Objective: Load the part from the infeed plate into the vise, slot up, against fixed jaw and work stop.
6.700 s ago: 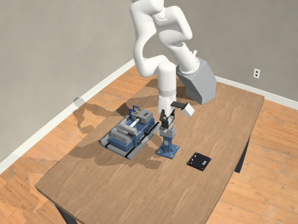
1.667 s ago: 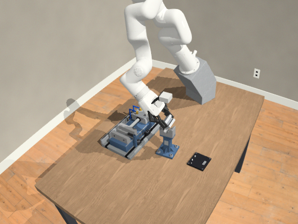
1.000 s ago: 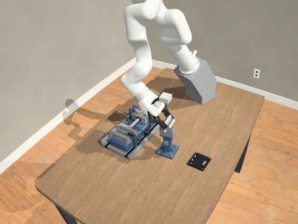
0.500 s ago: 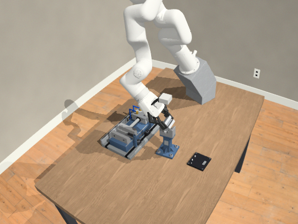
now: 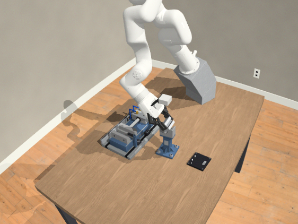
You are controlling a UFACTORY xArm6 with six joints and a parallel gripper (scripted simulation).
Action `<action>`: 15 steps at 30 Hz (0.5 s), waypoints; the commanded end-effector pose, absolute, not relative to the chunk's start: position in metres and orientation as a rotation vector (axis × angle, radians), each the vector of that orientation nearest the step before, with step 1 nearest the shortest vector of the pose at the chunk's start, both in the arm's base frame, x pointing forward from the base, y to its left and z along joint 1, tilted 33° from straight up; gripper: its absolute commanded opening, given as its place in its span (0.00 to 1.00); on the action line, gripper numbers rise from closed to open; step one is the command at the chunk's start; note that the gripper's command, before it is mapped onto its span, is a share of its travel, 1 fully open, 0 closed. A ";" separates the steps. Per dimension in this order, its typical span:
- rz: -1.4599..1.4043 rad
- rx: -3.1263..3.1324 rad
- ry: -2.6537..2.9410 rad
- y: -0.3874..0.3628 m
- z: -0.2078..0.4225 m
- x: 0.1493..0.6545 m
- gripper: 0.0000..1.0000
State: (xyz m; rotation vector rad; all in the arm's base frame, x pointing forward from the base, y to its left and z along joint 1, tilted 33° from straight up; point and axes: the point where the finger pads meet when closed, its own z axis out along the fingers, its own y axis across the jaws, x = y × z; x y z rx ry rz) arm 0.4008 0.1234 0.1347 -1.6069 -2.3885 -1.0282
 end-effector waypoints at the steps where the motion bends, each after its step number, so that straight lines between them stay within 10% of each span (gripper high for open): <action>1: -1.031 -1.606 -2.390 0.123 0.134 0.403 0.00; 15: -1.031 -1.606 -2.390 0.122 0.131 0.406 0.00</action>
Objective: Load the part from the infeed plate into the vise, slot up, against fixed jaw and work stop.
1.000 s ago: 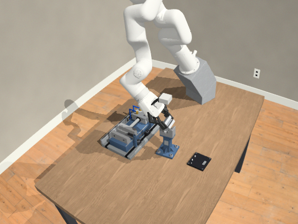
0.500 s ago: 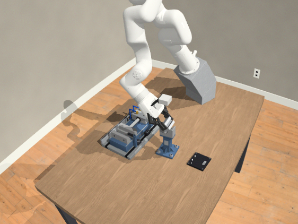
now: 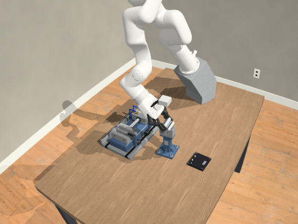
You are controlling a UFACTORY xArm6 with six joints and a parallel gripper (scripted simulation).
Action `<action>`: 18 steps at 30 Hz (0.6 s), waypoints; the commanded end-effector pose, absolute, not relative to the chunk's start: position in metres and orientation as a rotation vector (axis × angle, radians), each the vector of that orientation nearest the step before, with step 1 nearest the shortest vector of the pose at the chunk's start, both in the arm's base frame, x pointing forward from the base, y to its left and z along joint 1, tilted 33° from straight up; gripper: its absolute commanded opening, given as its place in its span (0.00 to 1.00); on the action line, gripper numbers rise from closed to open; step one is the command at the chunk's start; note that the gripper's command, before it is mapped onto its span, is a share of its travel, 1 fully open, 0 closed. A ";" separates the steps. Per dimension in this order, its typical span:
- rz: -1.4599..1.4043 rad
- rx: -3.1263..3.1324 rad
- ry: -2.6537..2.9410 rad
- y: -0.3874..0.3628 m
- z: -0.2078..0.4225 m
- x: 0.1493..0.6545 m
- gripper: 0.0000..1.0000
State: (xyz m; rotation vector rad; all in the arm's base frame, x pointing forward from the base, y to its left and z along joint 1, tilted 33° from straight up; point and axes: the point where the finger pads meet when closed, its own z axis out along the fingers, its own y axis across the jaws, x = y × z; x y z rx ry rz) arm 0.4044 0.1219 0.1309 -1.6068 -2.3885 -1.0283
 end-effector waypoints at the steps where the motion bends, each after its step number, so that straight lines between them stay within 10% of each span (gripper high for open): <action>1: -1.031 -1.606 -2.390 0.122 0.130 0.406 0.00; 18: -1.031 -1.606 -2.390 0.120 0.127 0.409 0.00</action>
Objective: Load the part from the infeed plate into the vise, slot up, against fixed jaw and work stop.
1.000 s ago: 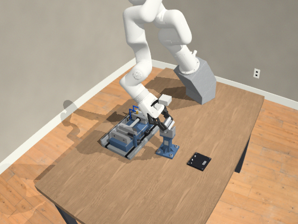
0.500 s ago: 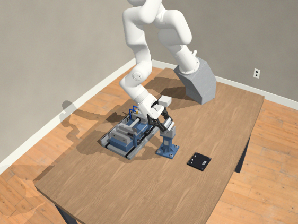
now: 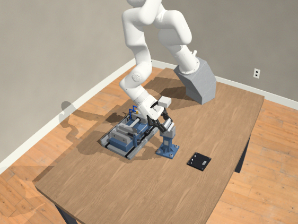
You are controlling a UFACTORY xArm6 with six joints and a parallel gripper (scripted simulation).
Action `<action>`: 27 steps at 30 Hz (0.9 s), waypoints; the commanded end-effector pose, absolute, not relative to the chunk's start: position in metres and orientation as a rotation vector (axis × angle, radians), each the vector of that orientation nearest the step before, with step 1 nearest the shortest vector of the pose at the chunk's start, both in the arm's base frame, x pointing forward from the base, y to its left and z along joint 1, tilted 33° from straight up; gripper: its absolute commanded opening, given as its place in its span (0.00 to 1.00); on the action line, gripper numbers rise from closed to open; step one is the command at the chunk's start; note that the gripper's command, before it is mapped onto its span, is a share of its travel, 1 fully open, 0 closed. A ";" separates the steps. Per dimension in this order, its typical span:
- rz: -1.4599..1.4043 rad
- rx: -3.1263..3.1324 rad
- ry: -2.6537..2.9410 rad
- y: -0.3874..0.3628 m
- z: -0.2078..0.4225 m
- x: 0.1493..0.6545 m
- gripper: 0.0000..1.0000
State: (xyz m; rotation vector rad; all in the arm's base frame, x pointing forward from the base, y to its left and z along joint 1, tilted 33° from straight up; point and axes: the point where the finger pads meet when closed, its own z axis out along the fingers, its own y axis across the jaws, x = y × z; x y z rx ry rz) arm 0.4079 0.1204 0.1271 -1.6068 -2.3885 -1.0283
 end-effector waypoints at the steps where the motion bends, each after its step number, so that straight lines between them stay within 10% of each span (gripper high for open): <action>1: -1.031 -1.606 -2.390 0.120 0.127 0.409 0.00; 27: -1.031 -1.606 -2.390 0.120 0.125 0.411 0.00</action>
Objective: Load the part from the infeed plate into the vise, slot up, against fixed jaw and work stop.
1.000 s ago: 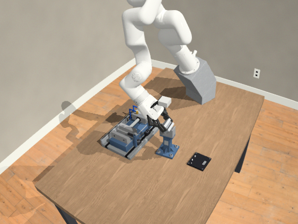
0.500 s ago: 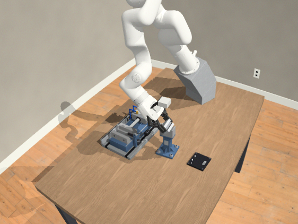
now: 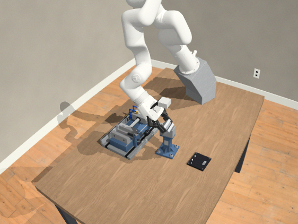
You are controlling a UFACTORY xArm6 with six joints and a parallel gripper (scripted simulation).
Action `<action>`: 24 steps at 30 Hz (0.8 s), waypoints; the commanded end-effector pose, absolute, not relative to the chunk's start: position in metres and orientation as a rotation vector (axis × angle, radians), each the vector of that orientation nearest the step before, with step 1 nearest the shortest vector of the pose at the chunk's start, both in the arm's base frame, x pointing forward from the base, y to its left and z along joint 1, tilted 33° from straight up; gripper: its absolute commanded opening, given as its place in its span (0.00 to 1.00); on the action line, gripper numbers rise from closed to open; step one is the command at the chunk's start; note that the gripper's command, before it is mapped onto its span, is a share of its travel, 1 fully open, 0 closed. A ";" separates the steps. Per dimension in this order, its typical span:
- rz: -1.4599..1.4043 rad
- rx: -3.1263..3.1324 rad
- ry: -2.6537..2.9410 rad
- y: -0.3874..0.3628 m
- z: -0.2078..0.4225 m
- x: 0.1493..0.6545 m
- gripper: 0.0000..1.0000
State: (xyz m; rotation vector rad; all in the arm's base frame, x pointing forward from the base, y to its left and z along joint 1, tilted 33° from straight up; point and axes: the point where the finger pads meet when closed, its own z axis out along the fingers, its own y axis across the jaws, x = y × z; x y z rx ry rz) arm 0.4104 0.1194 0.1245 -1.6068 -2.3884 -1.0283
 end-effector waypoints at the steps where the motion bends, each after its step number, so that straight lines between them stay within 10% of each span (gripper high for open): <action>1: -1.031 -1.606 -2.390 0.120 0.125 0.411 0.00; 17: -1.031 -1.606 -2.390 0.120 0.125 0.411 0.00; 18: -1.031 -1.606 -2.390 0.120 0.125 0.411 0.89; 24: -1.031 -1.606 -2.390 0.120 0.125 0.411 0.89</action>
